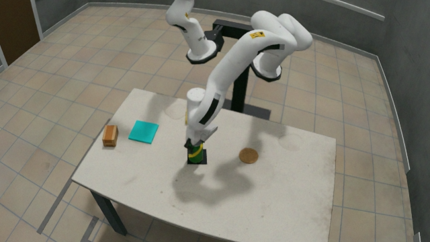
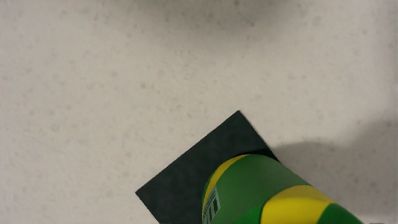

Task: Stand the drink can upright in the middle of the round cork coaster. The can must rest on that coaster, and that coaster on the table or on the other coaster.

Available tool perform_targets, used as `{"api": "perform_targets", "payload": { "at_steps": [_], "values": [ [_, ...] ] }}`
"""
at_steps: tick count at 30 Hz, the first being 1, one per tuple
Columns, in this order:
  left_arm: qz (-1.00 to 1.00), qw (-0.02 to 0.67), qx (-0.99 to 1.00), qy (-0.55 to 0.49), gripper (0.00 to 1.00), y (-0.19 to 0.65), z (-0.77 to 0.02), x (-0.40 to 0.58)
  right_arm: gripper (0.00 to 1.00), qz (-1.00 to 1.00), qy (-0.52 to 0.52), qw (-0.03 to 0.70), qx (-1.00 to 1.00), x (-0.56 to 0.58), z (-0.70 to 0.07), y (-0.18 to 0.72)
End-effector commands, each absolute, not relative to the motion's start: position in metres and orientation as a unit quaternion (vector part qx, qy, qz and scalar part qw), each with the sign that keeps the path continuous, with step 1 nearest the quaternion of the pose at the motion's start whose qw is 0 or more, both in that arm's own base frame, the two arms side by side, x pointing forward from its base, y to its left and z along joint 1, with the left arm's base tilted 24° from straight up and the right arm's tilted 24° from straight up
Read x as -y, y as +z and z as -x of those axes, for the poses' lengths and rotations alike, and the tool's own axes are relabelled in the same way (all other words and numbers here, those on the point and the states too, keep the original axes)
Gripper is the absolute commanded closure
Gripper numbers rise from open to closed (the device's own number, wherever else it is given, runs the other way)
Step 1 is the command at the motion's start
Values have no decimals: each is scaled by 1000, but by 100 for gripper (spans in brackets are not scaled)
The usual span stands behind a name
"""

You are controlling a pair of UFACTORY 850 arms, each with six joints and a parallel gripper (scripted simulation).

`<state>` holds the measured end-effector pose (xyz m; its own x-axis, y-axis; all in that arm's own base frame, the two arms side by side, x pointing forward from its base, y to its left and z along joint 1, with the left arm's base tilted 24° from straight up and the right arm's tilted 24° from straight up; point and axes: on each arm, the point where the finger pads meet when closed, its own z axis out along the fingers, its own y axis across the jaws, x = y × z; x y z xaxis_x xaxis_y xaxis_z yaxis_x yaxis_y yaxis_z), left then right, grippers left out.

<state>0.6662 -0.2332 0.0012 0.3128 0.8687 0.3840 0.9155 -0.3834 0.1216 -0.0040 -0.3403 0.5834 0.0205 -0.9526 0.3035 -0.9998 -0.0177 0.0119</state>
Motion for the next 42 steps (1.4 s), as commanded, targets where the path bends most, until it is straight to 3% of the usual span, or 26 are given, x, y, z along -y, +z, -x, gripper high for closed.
{"api": "perform_targets", "payload": {
  "at_steps": [1, 8, 9, 22, 29, 42],
  "values": [
    [808, 58, 552, -198, 0, 2, -667, 234, 0, -692, 113, 116, 703, 338, 7, 588],
    [808, 58, 552, -198, 0, 2, -667, 234, 0, -690, 114, 116, 705, 338, 7, 588],
    [808, 58, 552, -198, 100, 2, -667, 234, 0, -690, 114, 116, 705, 338, 7, 588],
    [808, 58, 552, -198, 100, 25, -661, 242, 0, -690, 114, 116, 705, 338, 7, 588],
    [808, 58, 552, -198, 100, 90, -642, 265, 0, -690, 114, 116, 705, 338, 7, 588],
    [807, 58, 552, -200, 100, 99, -641, 244, 0, -690, 114, 116, 705, 338, 7, 588]
  ]
}}
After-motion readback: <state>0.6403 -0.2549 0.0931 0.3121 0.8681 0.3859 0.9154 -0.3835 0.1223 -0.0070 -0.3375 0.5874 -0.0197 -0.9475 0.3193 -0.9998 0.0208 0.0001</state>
